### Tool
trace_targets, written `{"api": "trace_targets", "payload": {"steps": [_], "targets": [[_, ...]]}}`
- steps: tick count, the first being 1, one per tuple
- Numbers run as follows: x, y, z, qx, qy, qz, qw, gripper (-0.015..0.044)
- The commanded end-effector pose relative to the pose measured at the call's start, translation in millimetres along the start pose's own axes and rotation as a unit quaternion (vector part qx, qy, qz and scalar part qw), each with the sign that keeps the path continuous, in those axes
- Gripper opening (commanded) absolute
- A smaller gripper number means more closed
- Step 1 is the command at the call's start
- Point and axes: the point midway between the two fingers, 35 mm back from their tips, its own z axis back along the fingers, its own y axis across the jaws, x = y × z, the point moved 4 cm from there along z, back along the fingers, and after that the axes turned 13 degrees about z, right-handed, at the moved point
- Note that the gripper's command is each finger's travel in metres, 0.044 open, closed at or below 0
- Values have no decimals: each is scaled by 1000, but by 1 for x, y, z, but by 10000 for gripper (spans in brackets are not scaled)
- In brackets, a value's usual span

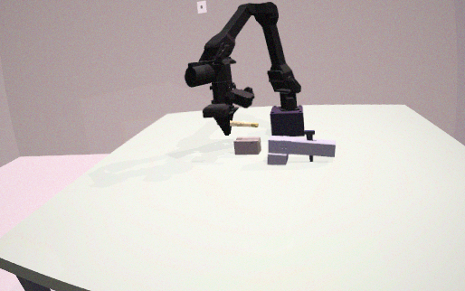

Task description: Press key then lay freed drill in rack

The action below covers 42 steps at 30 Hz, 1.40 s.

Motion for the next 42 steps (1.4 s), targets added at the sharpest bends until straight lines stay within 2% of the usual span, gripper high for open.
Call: {"api": "trace_targets", "payload": {"steps": [1, 15, 42], "targets": [[1, 8, -2, 2, 0, 2, 1000, 0], [3, 33, -8, 3, 0, 2, 1000, 0], [2, 30, -42, 3, 0, 2, 1000, 0]]}}
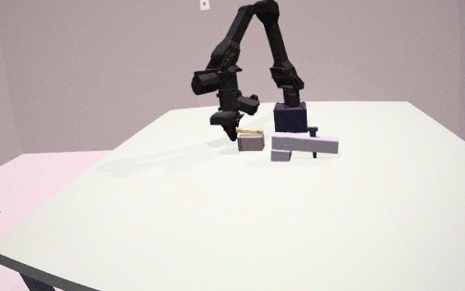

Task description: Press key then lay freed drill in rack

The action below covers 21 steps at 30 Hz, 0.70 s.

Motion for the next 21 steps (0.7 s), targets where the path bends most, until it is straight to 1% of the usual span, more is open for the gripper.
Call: {"api": "trace_targets", "payload": {"steps": [1, 21], "targets": [[1, 1, -5, 2, -1, 1, 1000, 0], [2, 2, -25, 2, -1, 1, 1000, 0]]}}
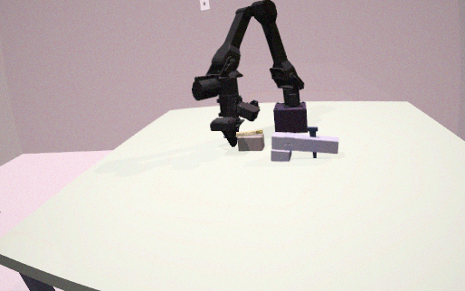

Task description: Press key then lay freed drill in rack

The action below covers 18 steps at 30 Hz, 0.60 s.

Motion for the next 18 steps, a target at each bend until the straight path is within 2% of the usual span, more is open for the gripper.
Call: {"api": "trace_targets", "payload": {"steps": [1, 18], "targets": [[2, 2, -7, 3, -3, 1, 1000, 0], [5, 3, -9, 3, -3, 1, 1000, 0]]}}
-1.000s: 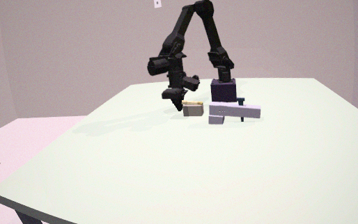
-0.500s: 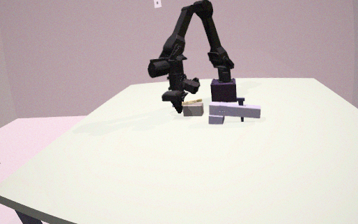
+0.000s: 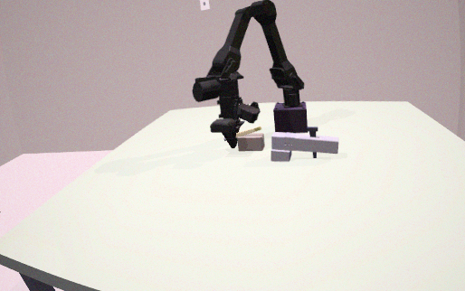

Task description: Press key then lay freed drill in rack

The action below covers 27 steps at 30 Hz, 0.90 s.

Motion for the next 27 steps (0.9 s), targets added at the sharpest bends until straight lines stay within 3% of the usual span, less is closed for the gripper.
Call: {"api": "trace_targets", "payload": {"steps": [1, 20, 27], "targets": [[5, 1, -4, 2, -8, 2, 1000, 0], [7, 0, -2, 2, -8, 2, 1000, 0], [1, 0, 0, 3, 2, 0, 1000, 184]]}}
